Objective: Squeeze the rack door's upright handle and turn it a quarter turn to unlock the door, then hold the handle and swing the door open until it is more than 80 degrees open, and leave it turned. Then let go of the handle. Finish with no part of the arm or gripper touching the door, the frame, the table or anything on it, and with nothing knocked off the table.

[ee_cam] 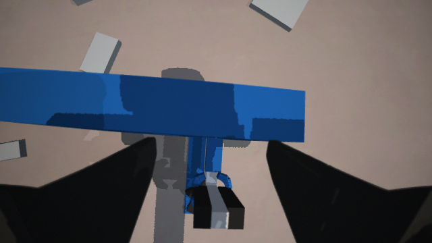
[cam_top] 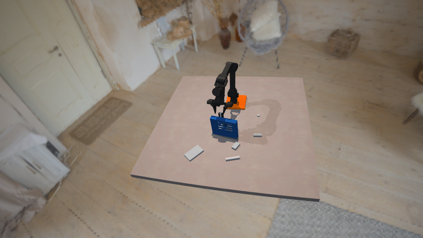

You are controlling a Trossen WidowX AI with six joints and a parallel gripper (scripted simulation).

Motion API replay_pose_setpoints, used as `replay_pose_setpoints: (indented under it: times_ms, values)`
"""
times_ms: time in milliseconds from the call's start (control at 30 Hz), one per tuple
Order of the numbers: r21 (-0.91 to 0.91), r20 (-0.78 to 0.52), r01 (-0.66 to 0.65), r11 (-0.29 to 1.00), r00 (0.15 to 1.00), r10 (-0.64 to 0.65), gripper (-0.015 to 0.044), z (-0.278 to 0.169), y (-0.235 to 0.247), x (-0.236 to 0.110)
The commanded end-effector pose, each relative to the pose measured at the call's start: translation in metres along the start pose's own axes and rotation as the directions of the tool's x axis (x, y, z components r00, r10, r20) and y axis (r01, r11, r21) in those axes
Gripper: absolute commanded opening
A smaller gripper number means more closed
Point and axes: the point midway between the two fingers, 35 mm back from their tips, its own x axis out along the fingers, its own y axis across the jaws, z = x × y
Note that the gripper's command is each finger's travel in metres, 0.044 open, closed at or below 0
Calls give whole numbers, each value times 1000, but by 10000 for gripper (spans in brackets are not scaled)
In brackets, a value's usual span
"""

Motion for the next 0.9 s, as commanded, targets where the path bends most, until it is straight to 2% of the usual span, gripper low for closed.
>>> replay_pose_setpoints:
  times_ms: [0,500,867]
  values:
    - [7,-81,-5,1000,997,6,286,-5,-1,2]
    - [45,-441,-3,999,897,23,286,-35,-9,-7]
    - [46,-455,-3,999,890,24,286,-39,-9,2]
